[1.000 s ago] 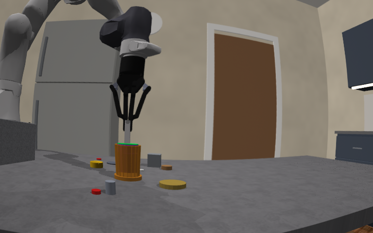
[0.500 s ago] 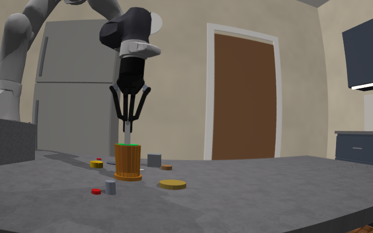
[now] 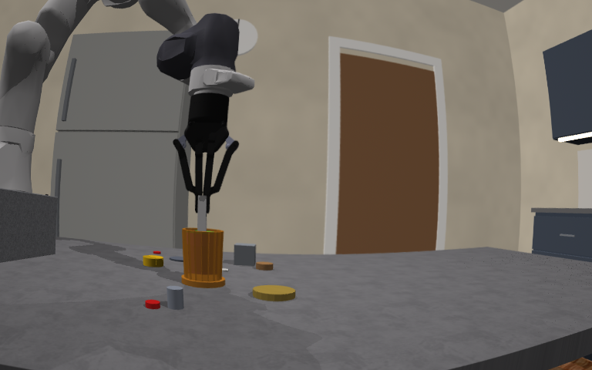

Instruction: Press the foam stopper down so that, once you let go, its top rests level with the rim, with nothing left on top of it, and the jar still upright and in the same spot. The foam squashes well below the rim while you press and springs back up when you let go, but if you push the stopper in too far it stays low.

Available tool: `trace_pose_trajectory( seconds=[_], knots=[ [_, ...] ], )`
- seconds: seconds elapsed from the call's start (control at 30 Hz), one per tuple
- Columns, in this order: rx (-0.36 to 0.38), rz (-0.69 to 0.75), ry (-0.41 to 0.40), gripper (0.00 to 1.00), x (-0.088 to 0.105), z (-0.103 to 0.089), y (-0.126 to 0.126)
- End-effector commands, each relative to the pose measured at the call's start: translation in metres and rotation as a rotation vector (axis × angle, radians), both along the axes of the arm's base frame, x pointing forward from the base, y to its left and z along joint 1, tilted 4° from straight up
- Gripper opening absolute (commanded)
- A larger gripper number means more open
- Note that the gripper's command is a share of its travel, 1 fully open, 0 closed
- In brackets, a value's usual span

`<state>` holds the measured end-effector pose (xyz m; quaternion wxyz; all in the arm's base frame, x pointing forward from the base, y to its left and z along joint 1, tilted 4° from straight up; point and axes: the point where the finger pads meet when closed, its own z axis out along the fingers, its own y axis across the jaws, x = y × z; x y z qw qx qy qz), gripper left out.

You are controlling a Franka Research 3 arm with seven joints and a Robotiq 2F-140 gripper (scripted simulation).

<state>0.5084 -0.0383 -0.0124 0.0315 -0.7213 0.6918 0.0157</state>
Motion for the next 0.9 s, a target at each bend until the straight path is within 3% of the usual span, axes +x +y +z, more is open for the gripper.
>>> trace_pose_trajectory(
  seconds=[0.0, 0.87],
  knots=[
    [-0.001, 0.009, 0.004, 0.0, -0.004, -0.005, 0.001],
    [-0.001, 0.009, 0.004, 0.0, -0.008, -0.018, 0.002]
  ],
)
